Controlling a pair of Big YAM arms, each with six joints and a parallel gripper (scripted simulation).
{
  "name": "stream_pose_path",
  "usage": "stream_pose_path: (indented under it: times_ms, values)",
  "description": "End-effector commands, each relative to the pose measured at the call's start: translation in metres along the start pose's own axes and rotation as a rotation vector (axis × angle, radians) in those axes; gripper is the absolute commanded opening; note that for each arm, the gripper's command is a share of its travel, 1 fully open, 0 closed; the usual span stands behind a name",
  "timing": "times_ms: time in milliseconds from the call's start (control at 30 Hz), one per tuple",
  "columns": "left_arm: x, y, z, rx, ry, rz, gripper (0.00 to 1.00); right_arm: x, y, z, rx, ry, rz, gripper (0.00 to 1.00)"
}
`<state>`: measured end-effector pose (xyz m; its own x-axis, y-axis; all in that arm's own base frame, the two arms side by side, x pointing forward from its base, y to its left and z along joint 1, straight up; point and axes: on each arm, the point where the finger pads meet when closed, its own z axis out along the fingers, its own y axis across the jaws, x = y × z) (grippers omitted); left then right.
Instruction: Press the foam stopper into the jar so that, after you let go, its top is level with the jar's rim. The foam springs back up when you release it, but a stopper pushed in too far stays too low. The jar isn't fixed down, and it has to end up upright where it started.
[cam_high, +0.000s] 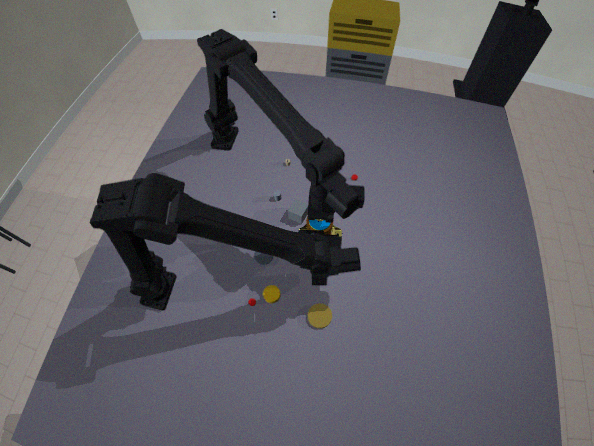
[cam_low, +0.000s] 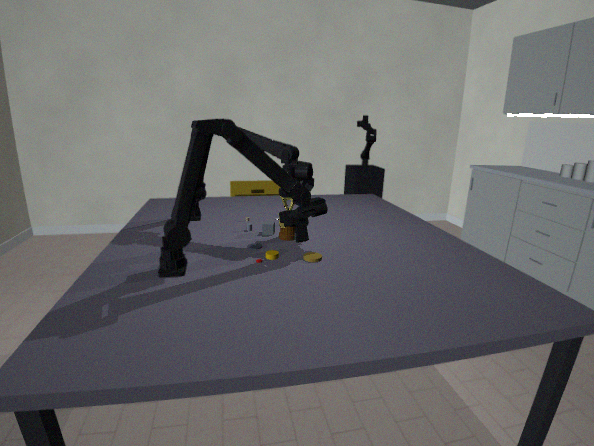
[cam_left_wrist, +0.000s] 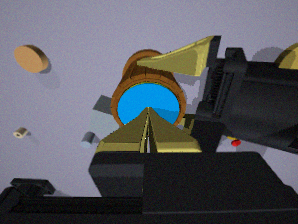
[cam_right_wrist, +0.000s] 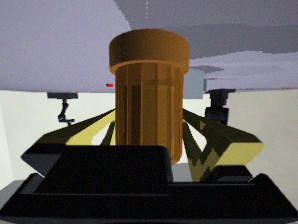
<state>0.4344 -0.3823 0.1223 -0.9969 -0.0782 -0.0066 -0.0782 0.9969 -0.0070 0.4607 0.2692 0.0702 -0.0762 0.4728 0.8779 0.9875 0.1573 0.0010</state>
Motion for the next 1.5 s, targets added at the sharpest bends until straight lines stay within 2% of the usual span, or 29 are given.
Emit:
stream_pose_path:
  times_ms: [0,67,100,133,533,633,667,700,767,867,933,1133,1200,1233,1267,1433,1467]
  values:
    - [0.0,0.007,0.037,-0.041,0.037,-0.015,0.0,0.002,-0.006,-0.001,0.005,-0.006,-0.002,0.64]
    - [0.0,0.007,0.037,-0.041,0.037,-0.015,0.0,0.002,-0.006,-0.001,0.005,-0.006,-0.002,0.64]
    - [-0.006,-0.002,0.027,-0.021,0.018,-0.008,0.0,0.002,-0.006,-0.001,0.005,-0.006,-0.002,0.64]
    - [0.002,0.008,0.04,-0.046,0.042,-0.015,0.0,0.002,-0.006,-0.001,0.005,-0.006,-0.002,0.64]
    - [0.002,0.009,0.047,-0.05,0.046,-0.015,0.0,0.002,-0.006,-0.001,0.005,-0.006,-0.002,0.64]
    - [0.0,0.007,0.045,-0.044,0.041,-0.015,0.0,0.002,-0.006,-0.001,0.005,-0.006,-0.002,0.64]
    - [-0.006,-0.002,0.035,-0.025,0.022,-0.008,0.0,0.002,-0.006,-0.001,0.005,-0.006,-0.002,0.64]
    - [0.002,0.009,0.049,-0.05,0.046,-0.015,0.0,0.002,-0.006,-0.001,0.005,-0.006,-0.002,0.64]
    - [0.0,0.007,0.047,-0.045,0.041,-0.015,0.0,0.002,-0.006,-0.001,0.005,-0.006,-0.002,0.64]
    - [-0.021,-0.014,0.007,0.007,-0.009,-0.015,0.0,0.002,-0.006,-0.001,0.005,-0.006,-0.002,0.64]
    - [-0.017,-0.011,0.01,-0.005,0.002,-0.015,0.0,0.002,-0.006,-0.001,0.005,-0.006,-0.002,0.64]
    - [-0.019,-0.013,-0.006,0.004,-0.007,-0.015,0.0,0.002,-0.006,-0.001,0.005,-0.006,-0.002,0.64]
    - [-0.019,-0.013,-0.006,0.004,-0.007,-0.015,0.0,0.002,-0.006,-0.001,0.005,-0.006,-0.002,0.64]
    - [-0.013,-0.009,0.001,-0.013,0.01,-0.008,0.0,0.002,-0.006,-0.001,0.005,-0.006,-0.002,0.64]
    - [-0.021,-0.015,-0.013,0.008,-0.011,-0.015,0.0,0.002,-0.006,-0.001,0.005,-0.006,-0.002,0.64]
    - [-0.02,-0.014,-0.021,0.006,-0.009,-0.015,0.0,0.002,-0.006,-0.001,0.005,-0.006,-0.002,0.64]
    - [-0.02,-0.014,-0.034,0.02,-0.023,-0.015,0.0,0.002,-0.006,-0.001,0.005,-0.006,-0.002,0.64]
